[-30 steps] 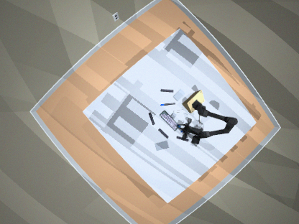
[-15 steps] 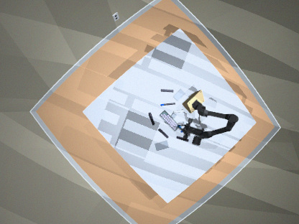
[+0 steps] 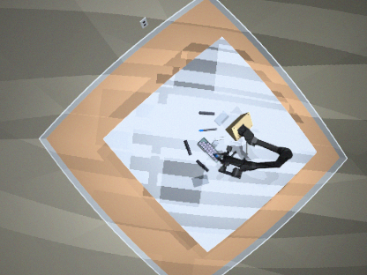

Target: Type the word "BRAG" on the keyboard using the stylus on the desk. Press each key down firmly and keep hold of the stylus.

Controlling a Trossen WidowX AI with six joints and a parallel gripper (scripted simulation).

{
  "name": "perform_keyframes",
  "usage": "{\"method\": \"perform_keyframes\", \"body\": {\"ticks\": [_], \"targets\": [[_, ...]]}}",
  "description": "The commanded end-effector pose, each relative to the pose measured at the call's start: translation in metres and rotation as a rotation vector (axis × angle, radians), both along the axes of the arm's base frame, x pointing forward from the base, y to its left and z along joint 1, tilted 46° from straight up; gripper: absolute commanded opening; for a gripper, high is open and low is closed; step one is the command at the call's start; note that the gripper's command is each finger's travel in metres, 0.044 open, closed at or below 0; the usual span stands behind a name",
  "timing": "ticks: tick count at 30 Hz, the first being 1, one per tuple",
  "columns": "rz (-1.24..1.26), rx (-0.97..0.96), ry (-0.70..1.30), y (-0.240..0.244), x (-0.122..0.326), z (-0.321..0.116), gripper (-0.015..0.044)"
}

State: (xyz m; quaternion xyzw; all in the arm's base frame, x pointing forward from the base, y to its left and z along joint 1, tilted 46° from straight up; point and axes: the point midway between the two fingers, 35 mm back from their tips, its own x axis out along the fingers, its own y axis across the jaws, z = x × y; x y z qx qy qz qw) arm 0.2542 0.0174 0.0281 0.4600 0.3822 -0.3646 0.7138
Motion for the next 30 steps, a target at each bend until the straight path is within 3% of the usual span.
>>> {"method": "perform_keyframes", "body": {"ticks": [1,21,30], "targets": [[0.005,0.000,0.007,-0.012,0.006,-0.013,0.0000],[0.012,-0.013,-0.008,-0.081,0.016,-0.069,0.0000],[0.012,-0.013,-0.009,-0.073,0.016,-0.079,0.0000]]}}
